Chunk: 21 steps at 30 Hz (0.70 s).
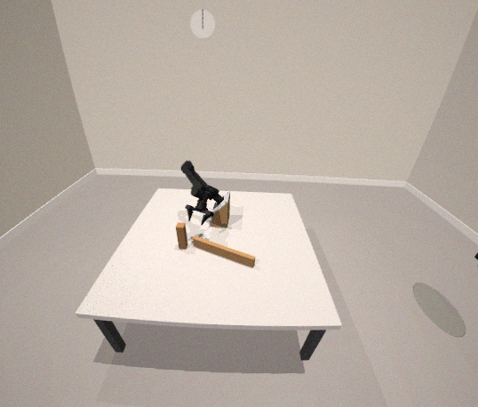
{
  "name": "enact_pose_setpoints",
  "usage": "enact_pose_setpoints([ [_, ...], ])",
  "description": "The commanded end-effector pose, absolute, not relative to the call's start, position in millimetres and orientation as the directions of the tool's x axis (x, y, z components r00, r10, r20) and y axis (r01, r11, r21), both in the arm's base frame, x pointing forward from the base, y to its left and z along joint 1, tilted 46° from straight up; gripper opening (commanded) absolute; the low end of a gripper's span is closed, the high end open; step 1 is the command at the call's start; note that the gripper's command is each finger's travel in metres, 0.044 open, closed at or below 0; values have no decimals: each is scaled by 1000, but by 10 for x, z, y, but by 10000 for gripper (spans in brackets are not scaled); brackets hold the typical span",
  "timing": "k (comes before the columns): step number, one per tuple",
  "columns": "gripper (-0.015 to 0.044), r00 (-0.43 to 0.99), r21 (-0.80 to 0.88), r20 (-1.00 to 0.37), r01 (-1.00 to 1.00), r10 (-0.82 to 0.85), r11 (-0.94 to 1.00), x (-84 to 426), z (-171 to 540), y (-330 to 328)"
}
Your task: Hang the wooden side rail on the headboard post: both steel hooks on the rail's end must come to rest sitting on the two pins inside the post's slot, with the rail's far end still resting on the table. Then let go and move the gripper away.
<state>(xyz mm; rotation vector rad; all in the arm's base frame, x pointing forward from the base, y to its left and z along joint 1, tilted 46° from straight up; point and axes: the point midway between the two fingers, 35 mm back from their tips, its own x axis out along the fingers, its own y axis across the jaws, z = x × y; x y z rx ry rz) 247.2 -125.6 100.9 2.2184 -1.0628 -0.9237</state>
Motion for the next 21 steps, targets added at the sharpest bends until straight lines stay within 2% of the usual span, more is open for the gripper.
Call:
enact_pose_setpoints([
  [1, 440, 486, 830, -321, -269, -813, -489, 2616, 1038, -1184],
  [3, 440, 496, 890, -302, -159, -814, -427, 2683, 1046, -1147],
  [5, 440, 469, 911, -345, -42, -813, -411, 2699, 925, -1195],
  [12, 440, 446, 948, -256, 290, -858, -132, 2781, 919, -1216],
  [16, 440, 424, 874, -203, 485, -882, 32, 2803, 908, -1222],
  [21, 440, 388, 681, -143, 706, -911, 194, 2797, 884, -1223],
])
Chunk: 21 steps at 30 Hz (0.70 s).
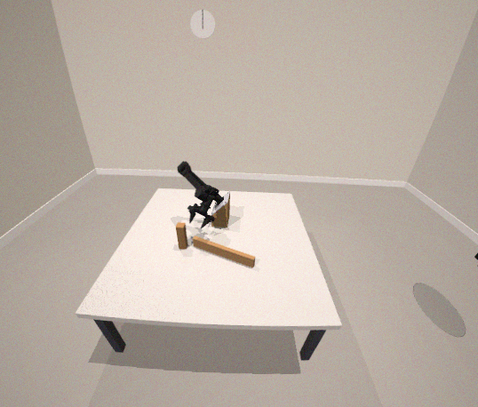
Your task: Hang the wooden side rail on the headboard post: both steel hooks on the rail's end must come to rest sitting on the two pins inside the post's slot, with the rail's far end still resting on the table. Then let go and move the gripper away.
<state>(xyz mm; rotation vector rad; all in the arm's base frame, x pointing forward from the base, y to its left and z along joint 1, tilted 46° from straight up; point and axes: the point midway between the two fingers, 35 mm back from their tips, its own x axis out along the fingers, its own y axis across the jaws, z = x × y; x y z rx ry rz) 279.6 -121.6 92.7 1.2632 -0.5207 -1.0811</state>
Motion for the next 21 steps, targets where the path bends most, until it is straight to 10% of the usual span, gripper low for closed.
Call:
enact_pose_setpoints([
  [1, 440, 379, 632, -132, 744, -916, 217, 2791, 878, -1222],
  [21, 440, 228, -273, -19, 935, -973, 224, 2559, 734, -1196],
])
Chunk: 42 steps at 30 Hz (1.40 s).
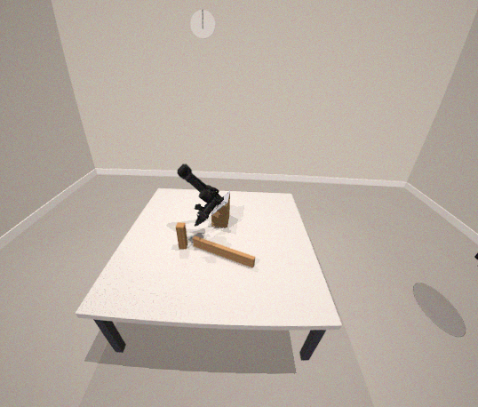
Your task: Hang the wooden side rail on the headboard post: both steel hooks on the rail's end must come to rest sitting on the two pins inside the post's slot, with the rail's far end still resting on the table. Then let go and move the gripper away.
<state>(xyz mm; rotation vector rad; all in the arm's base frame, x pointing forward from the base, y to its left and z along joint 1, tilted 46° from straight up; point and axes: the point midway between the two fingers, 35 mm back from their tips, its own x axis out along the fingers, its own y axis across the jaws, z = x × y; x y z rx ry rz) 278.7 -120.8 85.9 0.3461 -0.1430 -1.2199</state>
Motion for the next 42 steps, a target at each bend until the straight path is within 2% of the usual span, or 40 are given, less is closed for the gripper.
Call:
enact_pose_setpoints([
  [1, 440, 228, -273, -19, 935, -973, 224, 2559, 734, -1196],
  [36, 440, 228, -273, -19, 935, -973, 224, 2559, 734, -1196],
  [42, 440, 261, -392, -42, 884, -964, 256, 2749, 678, -1196],
])
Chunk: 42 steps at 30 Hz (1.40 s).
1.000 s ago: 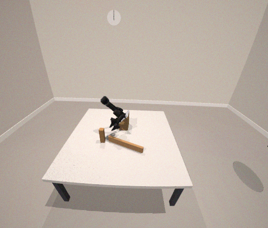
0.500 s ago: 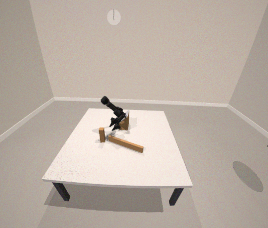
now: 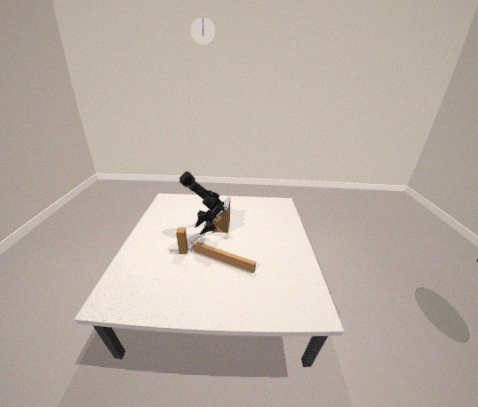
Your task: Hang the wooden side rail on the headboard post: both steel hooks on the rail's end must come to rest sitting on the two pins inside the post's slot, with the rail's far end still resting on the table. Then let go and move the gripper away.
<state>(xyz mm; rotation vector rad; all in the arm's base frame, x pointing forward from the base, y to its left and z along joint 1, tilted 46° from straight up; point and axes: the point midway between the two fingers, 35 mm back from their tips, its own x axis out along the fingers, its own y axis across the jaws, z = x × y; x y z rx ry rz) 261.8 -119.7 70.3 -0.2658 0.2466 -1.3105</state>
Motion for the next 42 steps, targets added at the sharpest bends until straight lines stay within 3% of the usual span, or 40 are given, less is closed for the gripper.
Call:
enact_pose_setpoints([
  [1, 440, 271, -442, -52, 857, -961, 265, 2820, 648, -1193],
  [9, 440, 331, -827, -215, 439, -919, 352, 3412, 365, -1193],
  [16, 440, 286, -908, -411, -50, -865, 415, 3674, 206, -1206],
  [20, 440, 211, -839, -516, -318, -830, 441, 3701, 196, -1207],
  [29, 440, 65, -612, -642, -644, -764, 460, 3652, 339, -1189],
  [38, 440, -139, -278, -700, -850, -700, 448, 3368, 594, -1152],
  [42, 440, -151, -259, -701, -856, -697, 447, 3349, 611, -1150],
])
